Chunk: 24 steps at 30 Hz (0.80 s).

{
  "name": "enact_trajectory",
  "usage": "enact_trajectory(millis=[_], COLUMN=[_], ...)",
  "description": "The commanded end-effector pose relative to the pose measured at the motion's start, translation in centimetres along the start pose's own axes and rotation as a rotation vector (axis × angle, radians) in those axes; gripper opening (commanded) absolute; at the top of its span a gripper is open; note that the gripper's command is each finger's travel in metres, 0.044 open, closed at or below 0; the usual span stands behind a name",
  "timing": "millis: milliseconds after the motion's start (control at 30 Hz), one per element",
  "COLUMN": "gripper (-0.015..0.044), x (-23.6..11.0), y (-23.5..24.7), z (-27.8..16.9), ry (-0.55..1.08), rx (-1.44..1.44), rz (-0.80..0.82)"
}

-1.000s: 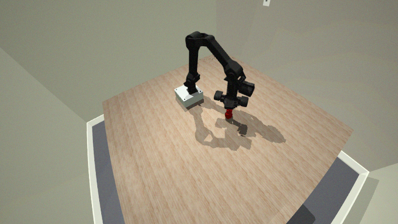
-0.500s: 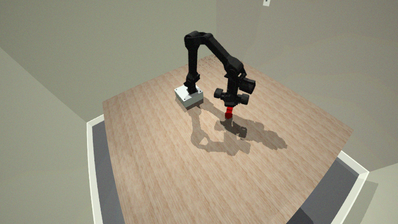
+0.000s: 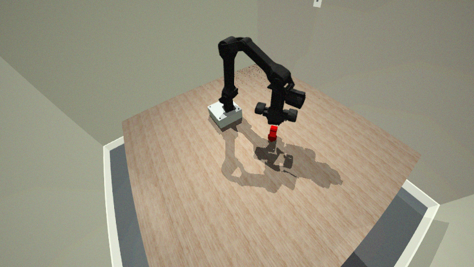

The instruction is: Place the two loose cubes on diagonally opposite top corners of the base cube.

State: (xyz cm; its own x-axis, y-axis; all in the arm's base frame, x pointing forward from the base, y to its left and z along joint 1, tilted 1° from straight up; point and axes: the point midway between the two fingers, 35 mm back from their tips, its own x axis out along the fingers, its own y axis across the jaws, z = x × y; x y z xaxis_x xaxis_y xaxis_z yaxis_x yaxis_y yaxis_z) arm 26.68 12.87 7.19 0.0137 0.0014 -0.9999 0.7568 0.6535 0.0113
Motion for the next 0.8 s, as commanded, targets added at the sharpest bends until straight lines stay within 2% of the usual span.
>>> enact_trajectory(millis=[0, 467, 700, 767], gripper=[0.0205, 0.0205, 0.0389, 0.0400], x=[-0.8, -1.9, -2.6, -2.7], y=[0.2, 0.2, 0.1, 0.1], z=[0.0, 0.0, 0.0, 0.0], ry=[-0.003, -0.003, -0.001, -0.001], rx=[0.001, 0.001, 0.000, 0.000], rz=[0.012, 0.012, 0.005, 0.005])
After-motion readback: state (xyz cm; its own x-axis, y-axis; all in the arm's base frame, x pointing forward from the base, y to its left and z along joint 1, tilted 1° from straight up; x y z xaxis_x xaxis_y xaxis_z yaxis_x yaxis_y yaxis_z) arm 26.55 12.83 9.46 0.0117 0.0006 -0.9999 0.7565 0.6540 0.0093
